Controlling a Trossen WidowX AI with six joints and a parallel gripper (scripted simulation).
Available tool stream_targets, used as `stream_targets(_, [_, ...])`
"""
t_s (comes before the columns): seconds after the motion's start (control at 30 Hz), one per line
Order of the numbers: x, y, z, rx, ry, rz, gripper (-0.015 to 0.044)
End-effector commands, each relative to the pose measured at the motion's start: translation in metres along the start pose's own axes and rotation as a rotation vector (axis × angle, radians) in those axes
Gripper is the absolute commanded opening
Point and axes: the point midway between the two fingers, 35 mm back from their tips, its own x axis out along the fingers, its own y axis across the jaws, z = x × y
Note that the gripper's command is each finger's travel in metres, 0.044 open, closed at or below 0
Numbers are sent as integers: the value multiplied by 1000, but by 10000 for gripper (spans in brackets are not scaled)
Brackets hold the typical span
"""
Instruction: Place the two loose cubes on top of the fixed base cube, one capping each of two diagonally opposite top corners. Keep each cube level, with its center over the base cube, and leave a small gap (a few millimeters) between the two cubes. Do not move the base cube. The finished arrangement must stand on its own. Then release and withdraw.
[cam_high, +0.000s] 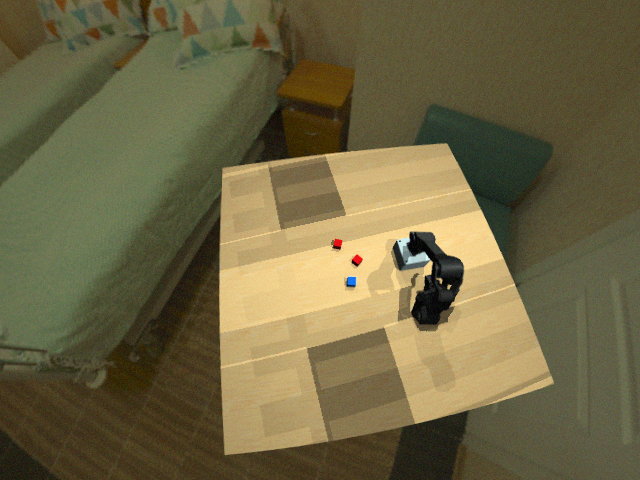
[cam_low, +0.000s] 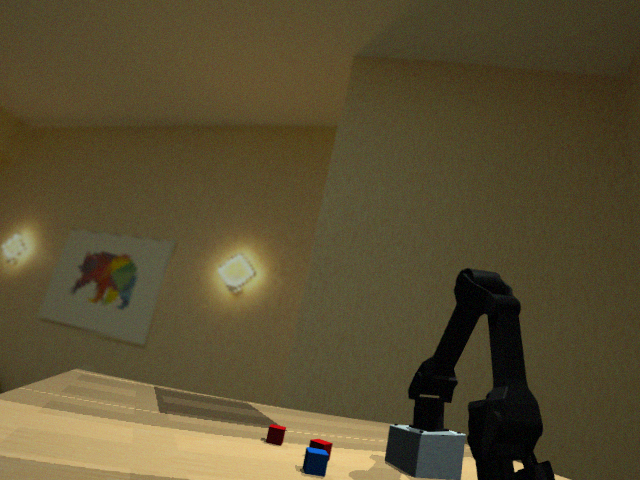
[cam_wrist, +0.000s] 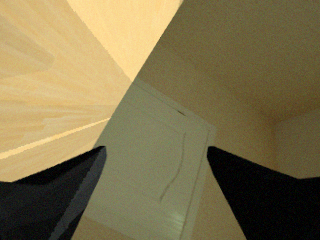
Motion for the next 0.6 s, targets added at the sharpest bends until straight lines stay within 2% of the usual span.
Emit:
stream_targets(0.0, [-1, 0, 0, -10, 0, 3, 374])
stream_targets(0.13, [-25, 0, 2, -215, -13, 78, 269])
stream_targets(0.37, [-77, -2, 13, -606, -98, 260, 265])
stream_targets(0.57, [-123, -7, 30, -886, -240, 421, 265])
